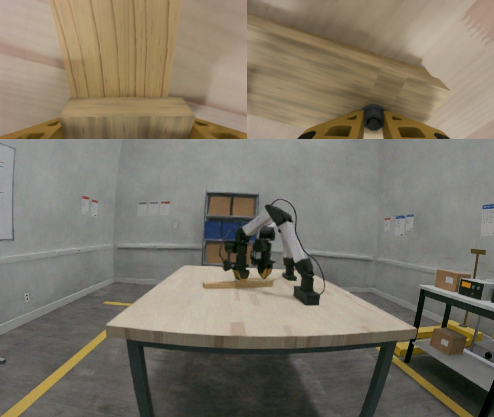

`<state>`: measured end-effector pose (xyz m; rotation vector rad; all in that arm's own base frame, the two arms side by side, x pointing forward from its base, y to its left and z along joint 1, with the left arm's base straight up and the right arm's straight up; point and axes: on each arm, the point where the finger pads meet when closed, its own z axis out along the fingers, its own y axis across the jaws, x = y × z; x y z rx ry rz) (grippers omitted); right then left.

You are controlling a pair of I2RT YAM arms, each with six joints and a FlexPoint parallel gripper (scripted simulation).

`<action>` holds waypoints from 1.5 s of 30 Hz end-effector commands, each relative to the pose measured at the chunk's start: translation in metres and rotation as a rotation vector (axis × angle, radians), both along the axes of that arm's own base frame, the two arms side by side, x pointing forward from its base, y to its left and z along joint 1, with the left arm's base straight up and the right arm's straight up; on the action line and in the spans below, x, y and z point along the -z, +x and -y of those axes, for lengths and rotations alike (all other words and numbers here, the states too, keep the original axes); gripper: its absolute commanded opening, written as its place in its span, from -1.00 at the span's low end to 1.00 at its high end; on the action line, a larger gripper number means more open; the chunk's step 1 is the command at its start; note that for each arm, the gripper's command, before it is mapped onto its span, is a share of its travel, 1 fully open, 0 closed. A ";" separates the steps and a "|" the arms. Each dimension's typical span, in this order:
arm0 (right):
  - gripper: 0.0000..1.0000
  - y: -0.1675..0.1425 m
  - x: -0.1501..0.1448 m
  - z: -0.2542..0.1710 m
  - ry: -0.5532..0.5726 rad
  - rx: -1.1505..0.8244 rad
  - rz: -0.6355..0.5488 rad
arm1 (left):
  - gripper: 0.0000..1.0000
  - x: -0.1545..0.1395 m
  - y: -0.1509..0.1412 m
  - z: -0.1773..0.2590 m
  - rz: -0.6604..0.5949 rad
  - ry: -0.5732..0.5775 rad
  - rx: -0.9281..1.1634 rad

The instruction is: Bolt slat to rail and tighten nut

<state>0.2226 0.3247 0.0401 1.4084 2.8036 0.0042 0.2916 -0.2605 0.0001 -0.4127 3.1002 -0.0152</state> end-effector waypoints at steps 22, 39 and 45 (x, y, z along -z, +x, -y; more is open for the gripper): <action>-0.28 0.002 -0.005 -0.003 0.014 0.004 0.011 | 0.35 -0.005 0.002 0.004 0.012 -0.014 0.000; -0.28 0.001 -0.006 -0.003 0.008 -0.526 0.013 | 0.35 -0.005 0.002 0.004 0.012 -0.014 0.000; -0.28 0.001 -0.007 -0.002 0.005 -0.758 0.015 | 0.35 -0.005 0.002 0.004 0.012 -0.014 0.000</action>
